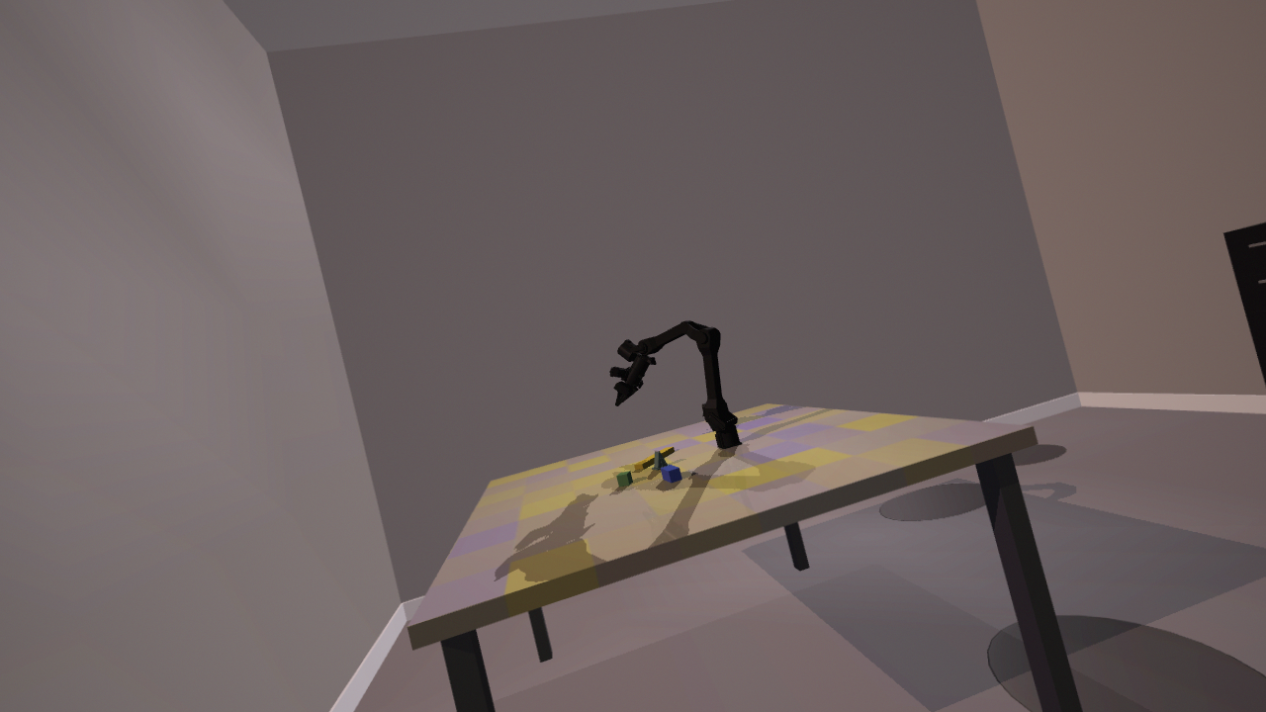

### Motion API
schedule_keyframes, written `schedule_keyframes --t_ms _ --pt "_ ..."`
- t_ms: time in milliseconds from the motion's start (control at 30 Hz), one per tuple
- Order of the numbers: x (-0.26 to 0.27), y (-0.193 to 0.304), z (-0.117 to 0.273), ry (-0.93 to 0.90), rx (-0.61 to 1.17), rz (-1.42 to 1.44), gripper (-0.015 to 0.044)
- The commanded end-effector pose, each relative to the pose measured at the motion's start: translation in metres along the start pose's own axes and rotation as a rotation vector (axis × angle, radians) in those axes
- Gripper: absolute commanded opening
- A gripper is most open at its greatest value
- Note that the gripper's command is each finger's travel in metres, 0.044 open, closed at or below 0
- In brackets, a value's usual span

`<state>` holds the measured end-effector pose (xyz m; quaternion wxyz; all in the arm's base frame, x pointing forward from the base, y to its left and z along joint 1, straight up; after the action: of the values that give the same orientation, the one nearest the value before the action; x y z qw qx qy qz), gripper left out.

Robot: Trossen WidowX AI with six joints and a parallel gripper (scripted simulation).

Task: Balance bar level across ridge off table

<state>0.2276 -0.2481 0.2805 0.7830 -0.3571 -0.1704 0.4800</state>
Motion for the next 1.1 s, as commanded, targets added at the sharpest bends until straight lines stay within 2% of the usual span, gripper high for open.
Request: schedule_keyframes --t_ms 0,500,1067 --pt "0.019 0.011 -0.012 -0.046 0.084 0.096 0.0315" --pt "0.089 0.046 -0.031 -0.239 0.332 0.514 0.0315" --pt "0.154 0.092 -0.026 -0.489 0.573 1.025 0.0315"
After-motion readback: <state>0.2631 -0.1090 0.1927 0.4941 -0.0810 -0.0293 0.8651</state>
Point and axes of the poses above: the point midway between the two fingers, 35 mm back from their tips, its own z axis back along the fingers, its own x axis across the jaws, y = z × x, the point moved 6 cm from there along z, back along the fingers, and after that the axes turned 1 degree about -z, right-handed, at the moved point
